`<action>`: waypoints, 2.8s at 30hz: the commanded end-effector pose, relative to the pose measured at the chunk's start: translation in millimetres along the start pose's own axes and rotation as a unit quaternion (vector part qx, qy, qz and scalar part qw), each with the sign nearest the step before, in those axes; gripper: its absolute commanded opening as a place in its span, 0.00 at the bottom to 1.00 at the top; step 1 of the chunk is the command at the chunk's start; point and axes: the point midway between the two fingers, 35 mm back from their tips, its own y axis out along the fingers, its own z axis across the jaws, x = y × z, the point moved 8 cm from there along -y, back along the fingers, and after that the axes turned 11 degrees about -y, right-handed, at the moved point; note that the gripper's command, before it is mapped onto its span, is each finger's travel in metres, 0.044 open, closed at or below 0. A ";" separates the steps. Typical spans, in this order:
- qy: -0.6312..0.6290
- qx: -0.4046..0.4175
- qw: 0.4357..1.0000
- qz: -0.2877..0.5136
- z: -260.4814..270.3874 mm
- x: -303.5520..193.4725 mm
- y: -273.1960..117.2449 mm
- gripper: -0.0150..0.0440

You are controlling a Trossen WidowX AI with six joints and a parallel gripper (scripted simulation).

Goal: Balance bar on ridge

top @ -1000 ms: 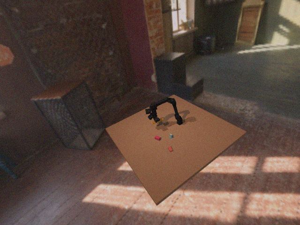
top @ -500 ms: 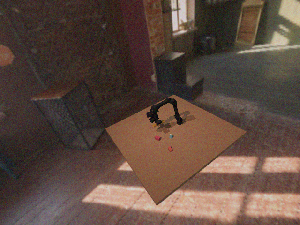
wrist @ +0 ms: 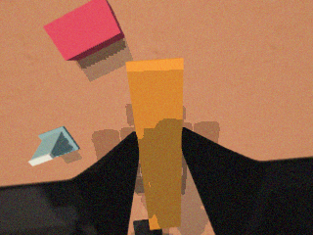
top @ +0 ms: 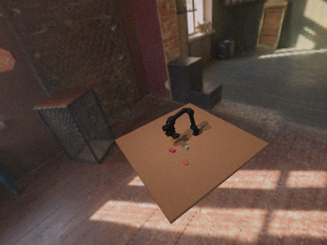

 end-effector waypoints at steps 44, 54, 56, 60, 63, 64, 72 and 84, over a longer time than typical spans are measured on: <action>-0.138 0.011 0.990 0.000 161.9 1.8 -0.9 0.25; -0.138 0.011 0.990 0.000 163.6 2.3 14.4 0.25; -0.138 0.011 0.990 0.000 163.7 2.4 17.7 0.25; -0.138 0.011 0.990 0.000 163.7 2.3 24.2 0.25; -0.138 0.011 0.990 0.000 163.7 2.1 29.2 0.25; -0.138 0.011 0.990 0.000 163.7 2.0 30.8 0.25; -0.138 0.011 0.990 0.001 163.6 1.2 41.2 0.25; -0.138 0.011 0.990 0.001 163.6 1.4 39.1 0.25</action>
